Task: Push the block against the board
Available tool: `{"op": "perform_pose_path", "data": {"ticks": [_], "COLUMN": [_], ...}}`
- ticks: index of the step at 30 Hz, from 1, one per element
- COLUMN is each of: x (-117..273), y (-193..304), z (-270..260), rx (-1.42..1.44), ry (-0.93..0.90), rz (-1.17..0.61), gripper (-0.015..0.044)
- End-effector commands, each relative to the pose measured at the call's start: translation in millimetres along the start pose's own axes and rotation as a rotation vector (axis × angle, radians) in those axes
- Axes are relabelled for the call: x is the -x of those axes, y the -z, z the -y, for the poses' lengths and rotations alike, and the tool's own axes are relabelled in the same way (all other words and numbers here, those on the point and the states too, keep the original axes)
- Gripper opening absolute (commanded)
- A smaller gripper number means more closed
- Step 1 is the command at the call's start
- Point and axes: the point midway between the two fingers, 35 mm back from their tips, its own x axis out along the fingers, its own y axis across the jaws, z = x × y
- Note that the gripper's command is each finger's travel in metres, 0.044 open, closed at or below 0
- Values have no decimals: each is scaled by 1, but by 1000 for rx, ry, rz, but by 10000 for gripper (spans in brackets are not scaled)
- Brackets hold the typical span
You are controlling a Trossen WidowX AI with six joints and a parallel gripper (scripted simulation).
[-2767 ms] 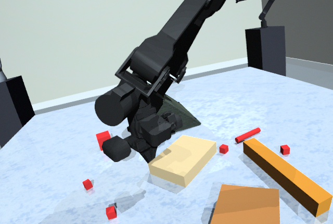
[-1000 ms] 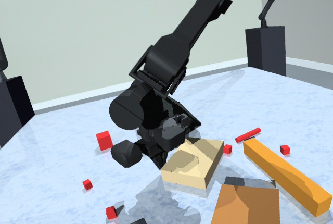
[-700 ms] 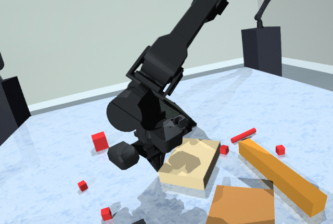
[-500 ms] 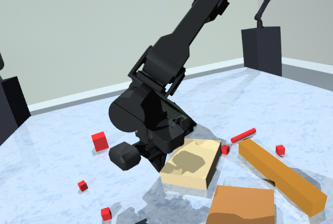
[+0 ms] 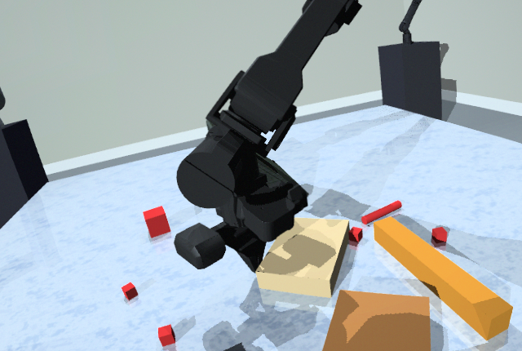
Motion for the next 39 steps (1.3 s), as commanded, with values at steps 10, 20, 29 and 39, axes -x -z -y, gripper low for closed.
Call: {"op": "perform_pose_path", "data": {"ticks": [10, 20, 29, 39], "x": [-1, -2, 1, 53], "y": [20, 37, 42, 42], "z": [1, 1, 1, 2], "rx": [2, 2, 2, 2], "ry": [-7, -9, -10, -9], "rz": [2, 2, 7, 1], "gripper": [0, 0, 0, 0]}}
